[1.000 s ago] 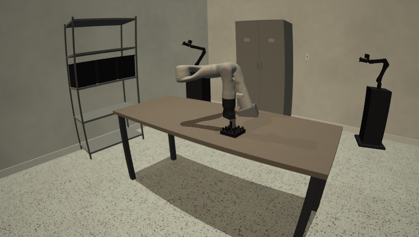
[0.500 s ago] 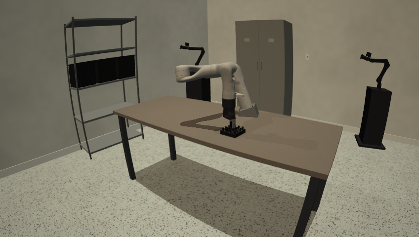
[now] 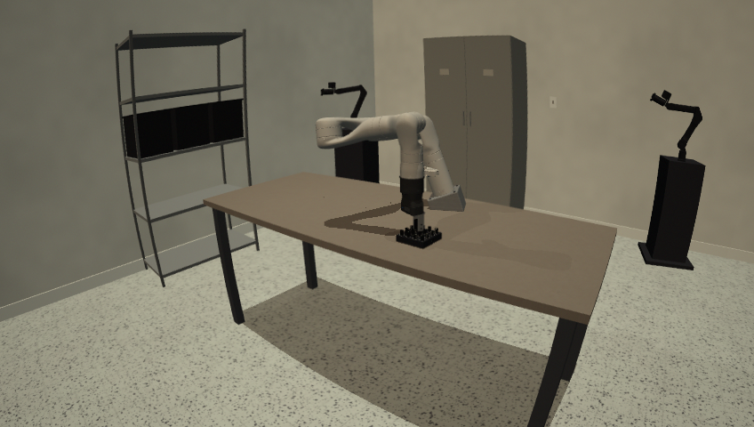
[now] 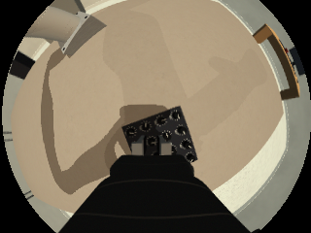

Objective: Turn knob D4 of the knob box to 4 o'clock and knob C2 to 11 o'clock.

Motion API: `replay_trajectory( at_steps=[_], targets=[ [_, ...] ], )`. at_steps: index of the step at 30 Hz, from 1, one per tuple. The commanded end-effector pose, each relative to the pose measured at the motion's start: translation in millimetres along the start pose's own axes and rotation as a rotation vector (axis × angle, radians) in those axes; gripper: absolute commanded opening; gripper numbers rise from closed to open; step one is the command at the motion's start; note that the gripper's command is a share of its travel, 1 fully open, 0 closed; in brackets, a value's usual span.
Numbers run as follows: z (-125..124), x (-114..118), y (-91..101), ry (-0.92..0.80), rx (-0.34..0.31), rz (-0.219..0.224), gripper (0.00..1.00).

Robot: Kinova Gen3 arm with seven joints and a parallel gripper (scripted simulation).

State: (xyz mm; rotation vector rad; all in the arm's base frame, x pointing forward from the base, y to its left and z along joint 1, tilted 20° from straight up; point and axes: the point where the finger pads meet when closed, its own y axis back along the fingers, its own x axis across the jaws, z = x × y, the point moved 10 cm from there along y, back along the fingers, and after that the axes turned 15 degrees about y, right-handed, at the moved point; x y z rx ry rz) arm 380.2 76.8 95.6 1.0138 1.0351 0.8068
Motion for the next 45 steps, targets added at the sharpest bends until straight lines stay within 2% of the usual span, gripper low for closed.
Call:
replay_trajectory(
  at_steps=[1, 7, 8, 45],
  targets=[
    [0.2, 0.2, 0.7, 0.000, -0.001, 0.001, 0.46],
    [0.2, 0.2, 0.7, 0.000, -0.001, 0.001, 0.46],
    [0.2, 0.2, 0.7, 0.000, -0.001, 0.001, 0.30],
    [0.2, 0.2, 0.7, 0.017, -0.001, 0.001, 0.30]
  ],
)
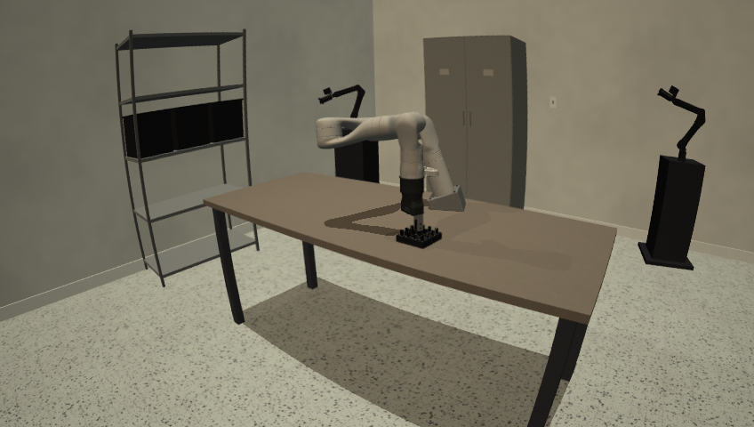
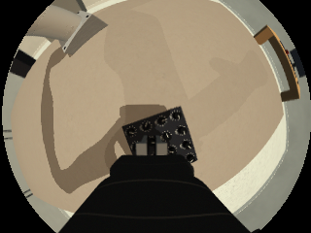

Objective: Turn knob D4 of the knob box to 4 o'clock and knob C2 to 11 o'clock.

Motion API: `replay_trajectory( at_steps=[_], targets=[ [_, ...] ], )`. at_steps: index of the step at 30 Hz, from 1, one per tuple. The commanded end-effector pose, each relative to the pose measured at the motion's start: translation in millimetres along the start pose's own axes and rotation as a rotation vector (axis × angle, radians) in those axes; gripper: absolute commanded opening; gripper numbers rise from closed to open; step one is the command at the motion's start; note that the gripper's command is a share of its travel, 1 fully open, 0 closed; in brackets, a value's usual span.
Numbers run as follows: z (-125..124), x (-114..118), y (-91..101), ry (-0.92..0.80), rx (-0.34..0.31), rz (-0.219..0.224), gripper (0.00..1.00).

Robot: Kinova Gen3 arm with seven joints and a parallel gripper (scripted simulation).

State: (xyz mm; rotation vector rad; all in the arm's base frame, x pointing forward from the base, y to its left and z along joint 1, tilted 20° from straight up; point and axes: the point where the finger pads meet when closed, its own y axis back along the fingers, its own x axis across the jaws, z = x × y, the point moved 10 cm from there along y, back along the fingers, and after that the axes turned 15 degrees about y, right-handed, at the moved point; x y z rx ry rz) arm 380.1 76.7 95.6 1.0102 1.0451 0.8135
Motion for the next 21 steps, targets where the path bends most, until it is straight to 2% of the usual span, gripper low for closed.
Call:
replay_trajectory(
  at_steps=[1, 9, 21],
  targets=[
    [0.3, 0.3, 0.7, 0.012, -0.001, 0.001, 0.30],
    [0.3, 0.3, 0.7, 0.091, -0.002, 0.001, 0.30],
    [0.3, 0.3, 0.7, 0.381, -0.002, 0.000, 0.30]
  ],
)
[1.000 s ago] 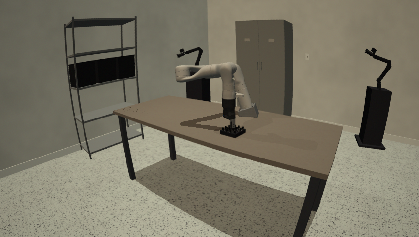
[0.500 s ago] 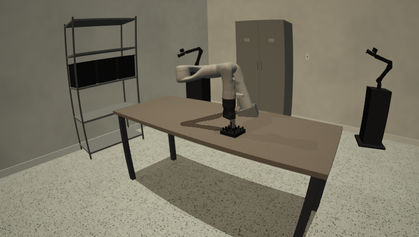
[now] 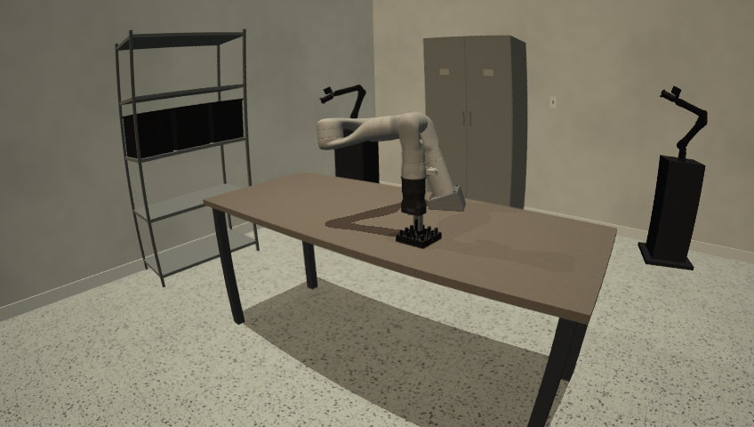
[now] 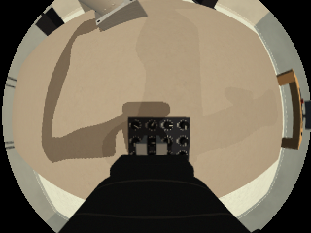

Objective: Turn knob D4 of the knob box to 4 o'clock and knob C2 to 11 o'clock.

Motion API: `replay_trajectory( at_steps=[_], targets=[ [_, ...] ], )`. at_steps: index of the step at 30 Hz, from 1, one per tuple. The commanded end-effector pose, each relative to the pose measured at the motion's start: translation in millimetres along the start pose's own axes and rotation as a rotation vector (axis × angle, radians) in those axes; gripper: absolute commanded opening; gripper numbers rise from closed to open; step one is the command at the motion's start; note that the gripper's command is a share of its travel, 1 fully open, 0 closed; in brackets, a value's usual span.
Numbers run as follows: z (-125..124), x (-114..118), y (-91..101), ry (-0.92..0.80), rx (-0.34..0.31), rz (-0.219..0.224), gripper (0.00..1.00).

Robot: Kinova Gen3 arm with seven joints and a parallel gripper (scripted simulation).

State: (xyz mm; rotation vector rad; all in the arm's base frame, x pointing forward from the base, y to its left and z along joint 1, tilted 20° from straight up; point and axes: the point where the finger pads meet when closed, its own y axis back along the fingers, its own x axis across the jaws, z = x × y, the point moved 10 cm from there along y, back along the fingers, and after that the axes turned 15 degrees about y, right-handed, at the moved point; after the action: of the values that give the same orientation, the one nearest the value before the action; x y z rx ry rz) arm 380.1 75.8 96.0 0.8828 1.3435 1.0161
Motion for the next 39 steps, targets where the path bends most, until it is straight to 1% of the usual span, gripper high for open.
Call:
replay_trajectory(
  at_steps=[1, 2, 11, 17, 38, 39],
  targets=[
    [0.4, 1.2, 0.7, 0.027, -0.001, 0.000, 0.30],
    [0.4, 1.2, 0.7, 0.027, -0.001, 0.000, 0.30],
    [0.4, 1.2, 0.7, 0.233, -0.001, 0.000, 0.30],
    [0.4, 1.2, 0.7, 0.309, -0.001, 0.000, 0.30],
    [0.4, 1.2, 0.7, 0.332, -0.001, 0.000, 0.30],
    [0.4, 1.2, 0.7, 0.332, -0.001, 0.000, 0.46]
  ],
)
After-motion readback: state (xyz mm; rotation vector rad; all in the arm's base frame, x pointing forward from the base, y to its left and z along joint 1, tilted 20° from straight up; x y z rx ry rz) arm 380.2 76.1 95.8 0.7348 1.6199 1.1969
